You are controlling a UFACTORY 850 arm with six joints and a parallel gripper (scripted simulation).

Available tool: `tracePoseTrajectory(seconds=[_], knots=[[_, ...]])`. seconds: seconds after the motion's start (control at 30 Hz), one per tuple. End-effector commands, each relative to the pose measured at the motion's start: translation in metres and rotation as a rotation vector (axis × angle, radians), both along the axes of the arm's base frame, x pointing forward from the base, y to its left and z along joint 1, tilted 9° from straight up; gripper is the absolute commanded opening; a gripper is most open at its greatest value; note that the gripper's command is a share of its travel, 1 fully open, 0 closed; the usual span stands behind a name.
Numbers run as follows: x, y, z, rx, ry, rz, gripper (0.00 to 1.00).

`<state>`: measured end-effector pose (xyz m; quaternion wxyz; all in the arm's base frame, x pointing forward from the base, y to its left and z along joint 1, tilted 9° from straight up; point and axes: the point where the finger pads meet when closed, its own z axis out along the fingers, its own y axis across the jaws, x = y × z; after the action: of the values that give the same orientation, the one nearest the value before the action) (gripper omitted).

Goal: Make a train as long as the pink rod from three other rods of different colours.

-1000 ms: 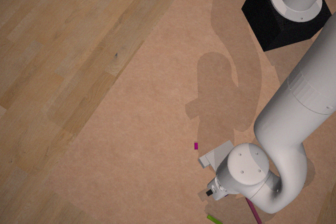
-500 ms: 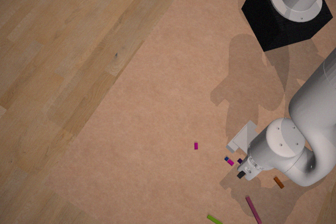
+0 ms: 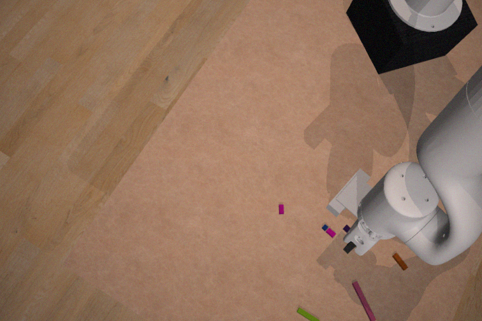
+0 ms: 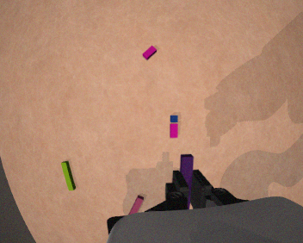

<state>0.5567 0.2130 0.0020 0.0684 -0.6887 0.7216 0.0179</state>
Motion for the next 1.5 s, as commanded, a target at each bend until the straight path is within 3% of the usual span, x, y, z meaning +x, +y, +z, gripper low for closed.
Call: tracePoseTrajectory(seconds=[0.0, 0.73, 1.47], knots=[[0.001, 0.001, -0.002, 0.006, -0.002, 0.001, 0.04], [0.005, 0.011, -0.081, 0.008, -0.002, 0.001, 0.04], [0.006, 0.012, -0.087, 0.008, -0.002, 0.001, 0.04]])
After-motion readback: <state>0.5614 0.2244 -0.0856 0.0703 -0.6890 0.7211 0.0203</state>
